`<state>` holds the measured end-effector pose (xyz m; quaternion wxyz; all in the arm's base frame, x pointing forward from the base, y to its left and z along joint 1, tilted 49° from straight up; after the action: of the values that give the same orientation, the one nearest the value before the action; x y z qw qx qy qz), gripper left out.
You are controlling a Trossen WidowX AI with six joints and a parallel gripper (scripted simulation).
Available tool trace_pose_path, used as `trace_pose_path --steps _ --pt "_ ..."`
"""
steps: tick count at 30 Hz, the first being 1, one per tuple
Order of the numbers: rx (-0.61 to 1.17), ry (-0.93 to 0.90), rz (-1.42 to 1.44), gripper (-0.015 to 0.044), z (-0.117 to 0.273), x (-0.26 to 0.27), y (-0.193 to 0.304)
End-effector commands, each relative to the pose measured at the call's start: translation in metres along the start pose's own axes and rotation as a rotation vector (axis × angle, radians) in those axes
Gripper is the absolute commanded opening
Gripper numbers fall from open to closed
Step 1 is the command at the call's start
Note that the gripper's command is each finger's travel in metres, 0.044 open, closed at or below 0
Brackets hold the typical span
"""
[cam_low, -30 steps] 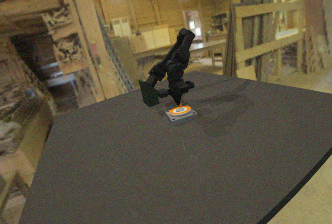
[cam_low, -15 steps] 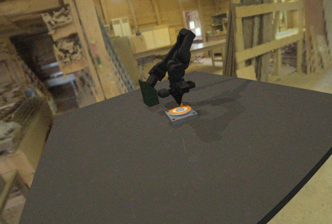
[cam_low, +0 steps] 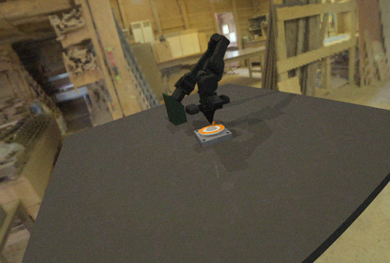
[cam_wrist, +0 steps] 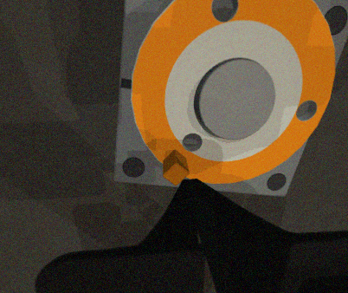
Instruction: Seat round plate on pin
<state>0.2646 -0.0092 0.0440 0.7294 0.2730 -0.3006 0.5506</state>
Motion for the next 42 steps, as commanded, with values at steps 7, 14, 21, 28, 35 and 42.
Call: trace_pose_path --steps 7,14,21,28,35,42 --pt "-0.001 -0.021 0.024 0.0000 -0.002 0.008 -0.004" --pt "-0.001 -0.021 0.024 0.0000 -0.002 0.009 -0.004" --pt "-0.002 -0.021 0.024 0.0000 -0.002 0.012 -0.006" --pt "-0.002 -0.021 0.024 0.0000 -0.001 0.014 -0.009" --pt "-0.002 -0.021 0.024 0.0000 -0.001 0.019 -0.014" --pt "-0.002 -0.021 0.024 0.0000 0.000 0.023 -0.019"
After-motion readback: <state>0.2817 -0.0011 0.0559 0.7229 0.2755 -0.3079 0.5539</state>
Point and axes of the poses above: the point midway between the two fingers, 35 mm back from their tips, its own z axis back along the fingers, its own x axis across the jaws, y = z × x, the point moved 4 cm from there along z, back along the fingers, and after that the axes turned 6 degrees about -z, right-handed, at the moved point
